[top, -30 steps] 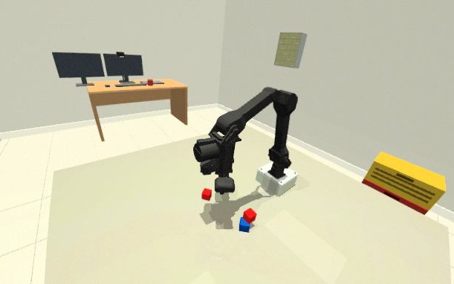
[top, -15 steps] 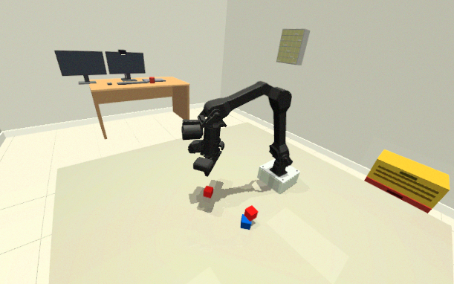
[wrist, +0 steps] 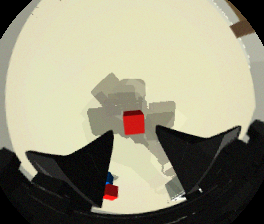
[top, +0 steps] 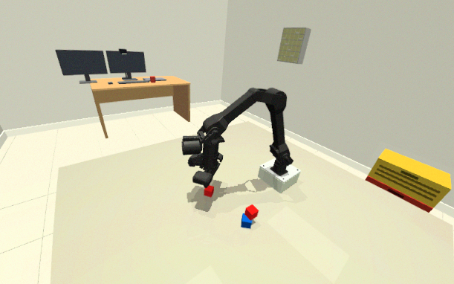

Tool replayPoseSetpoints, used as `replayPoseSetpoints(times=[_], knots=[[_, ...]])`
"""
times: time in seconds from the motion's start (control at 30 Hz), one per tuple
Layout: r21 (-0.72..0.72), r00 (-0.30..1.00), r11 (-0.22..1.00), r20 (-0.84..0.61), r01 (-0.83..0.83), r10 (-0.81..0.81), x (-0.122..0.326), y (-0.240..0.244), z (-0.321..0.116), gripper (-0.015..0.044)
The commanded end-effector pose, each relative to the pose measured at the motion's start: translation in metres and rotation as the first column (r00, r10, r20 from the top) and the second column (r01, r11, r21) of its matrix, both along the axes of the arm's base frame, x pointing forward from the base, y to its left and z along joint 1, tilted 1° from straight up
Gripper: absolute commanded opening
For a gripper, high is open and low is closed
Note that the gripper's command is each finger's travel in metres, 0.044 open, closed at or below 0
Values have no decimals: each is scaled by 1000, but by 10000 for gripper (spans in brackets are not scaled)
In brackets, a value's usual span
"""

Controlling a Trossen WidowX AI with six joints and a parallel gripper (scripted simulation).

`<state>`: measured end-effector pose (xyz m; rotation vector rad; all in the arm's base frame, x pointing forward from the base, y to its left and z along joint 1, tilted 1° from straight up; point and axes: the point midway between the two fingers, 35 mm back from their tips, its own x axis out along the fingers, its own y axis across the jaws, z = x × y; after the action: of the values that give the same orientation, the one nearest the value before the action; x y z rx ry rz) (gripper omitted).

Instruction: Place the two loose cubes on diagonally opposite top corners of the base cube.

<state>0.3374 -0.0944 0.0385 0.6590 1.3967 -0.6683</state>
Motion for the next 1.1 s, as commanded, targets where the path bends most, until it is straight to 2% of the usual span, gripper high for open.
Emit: replayPoseSetpoints(times=[0.0, 0.9, 1.07], knots=[[11, 1000, 1000, -18, 3, -2, -3, 2, -13, 265], [11, 1000, 1000, -18, 3, -2, -2, 1, -46, 265], [11, 1000, 1000, -18, 3, -2, -2, 1, -46, 134]])
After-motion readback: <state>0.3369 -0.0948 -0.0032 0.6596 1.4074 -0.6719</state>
